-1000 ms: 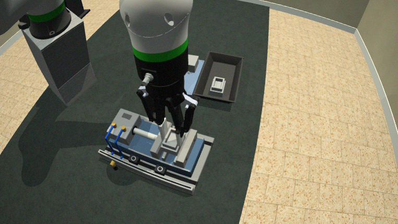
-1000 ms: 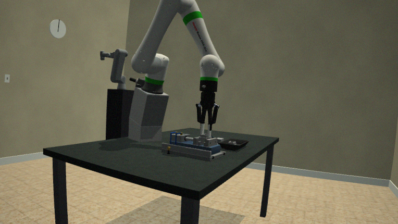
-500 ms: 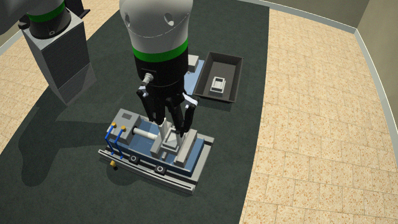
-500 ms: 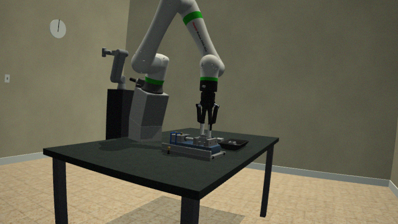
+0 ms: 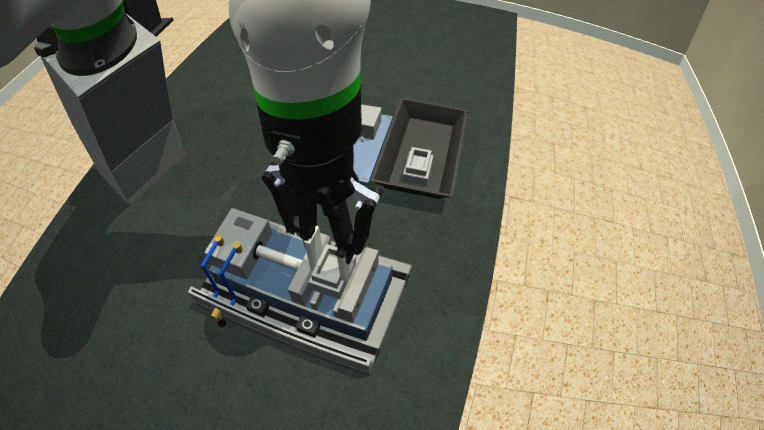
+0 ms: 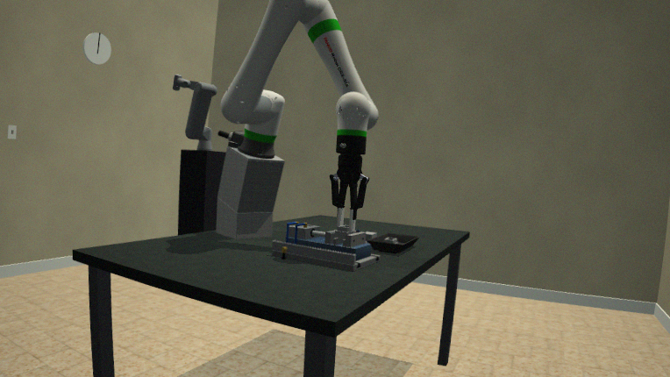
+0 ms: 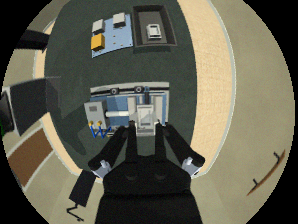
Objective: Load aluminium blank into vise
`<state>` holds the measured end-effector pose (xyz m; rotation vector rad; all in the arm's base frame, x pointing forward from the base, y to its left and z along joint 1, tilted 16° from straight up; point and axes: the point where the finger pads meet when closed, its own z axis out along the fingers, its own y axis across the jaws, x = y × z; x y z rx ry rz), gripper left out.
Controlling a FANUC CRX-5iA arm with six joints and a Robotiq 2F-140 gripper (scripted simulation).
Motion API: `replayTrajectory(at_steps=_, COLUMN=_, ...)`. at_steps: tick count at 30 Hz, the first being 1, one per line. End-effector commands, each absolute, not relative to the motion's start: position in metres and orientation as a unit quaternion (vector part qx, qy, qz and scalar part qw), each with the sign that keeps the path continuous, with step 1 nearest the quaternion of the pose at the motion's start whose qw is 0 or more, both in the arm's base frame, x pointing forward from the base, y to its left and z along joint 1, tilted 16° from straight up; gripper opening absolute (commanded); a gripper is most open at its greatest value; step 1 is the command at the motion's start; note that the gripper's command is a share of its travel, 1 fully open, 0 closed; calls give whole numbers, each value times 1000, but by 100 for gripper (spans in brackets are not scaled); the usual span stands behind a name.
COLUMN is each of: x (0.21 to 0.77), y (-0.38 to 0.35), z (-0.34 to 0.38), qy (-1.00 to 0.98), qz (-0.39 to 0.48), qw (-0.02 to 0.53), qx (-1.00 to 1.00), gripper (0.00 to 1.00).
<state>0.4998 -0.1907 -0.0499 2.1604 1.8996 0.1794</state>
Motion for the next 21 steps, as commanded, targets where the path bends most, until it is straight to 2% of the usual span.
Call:
replayTrajectory(at_steps=1, x=500, y=-191, z=-50, qy=653, qz=62, qw=129, qx=743, gripper=0)
replayTrajectory(at_steps=21, x=499, y=-190, z=-47, qy=653, qz=62, qw=129, qx=743, gripper=0)
